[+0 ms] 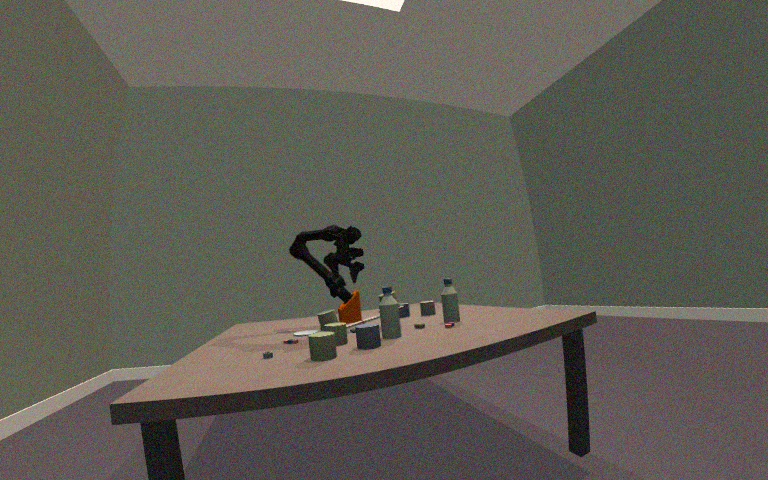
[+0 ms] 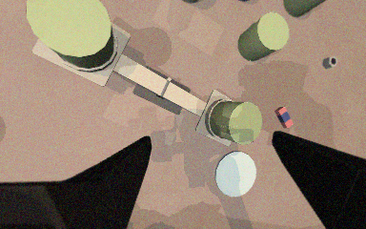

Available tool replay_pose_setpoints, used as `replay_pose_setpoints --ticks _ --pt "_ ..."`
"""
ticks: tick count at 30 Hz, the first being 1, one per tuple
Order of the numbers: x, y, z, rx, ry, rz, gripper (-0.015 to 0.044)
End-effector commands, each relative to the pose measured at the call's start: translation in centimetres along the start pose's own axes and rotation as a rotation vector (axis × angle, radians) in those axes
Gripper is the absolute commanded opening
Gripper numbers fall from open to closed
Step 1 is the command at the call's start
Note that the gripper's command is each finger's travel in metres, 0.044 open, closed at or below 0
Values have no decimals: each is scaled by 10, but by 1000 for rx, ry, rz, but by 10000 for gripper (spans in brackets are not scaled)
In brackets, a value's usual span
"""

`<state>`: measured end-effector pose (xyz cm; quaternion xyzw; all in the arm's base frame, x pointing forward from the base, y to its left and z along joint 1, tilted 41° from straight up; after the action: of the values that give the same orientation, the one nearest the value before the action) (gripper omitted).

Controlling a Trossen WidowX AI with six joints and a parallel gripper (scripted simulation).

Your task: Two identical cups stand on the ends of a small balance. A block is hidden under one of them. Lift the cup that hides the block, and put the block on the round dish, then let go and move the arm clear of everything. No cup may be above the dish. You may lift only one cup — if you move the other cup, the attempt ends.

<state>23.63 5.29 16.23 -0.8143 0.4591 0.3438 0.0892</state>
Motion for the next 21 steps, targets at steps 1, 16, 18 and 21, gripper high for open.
replay_pose_setpoints --ticks 1,16,18,21 --pt "12 -4 -15 -143 -43 50 440" --pt "60 -1 -63 -585 -230 150 440" --pt "67 1 -70 -639 -261 154 440" --pt "78 5 -80 -722 -307 156 440"
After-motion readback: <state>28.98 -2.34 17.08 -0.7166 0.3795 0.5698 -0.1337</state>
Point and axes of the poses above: the point midway between the two fingers, 35 mm back from their tips, its own x axis out along the fingers, its own z axis across the jaws, y = z × x, the point moved 6 cm from there along -x, back along the fingers, and after that the axes turned 5 degrees about -x, right-handed, at the moved point
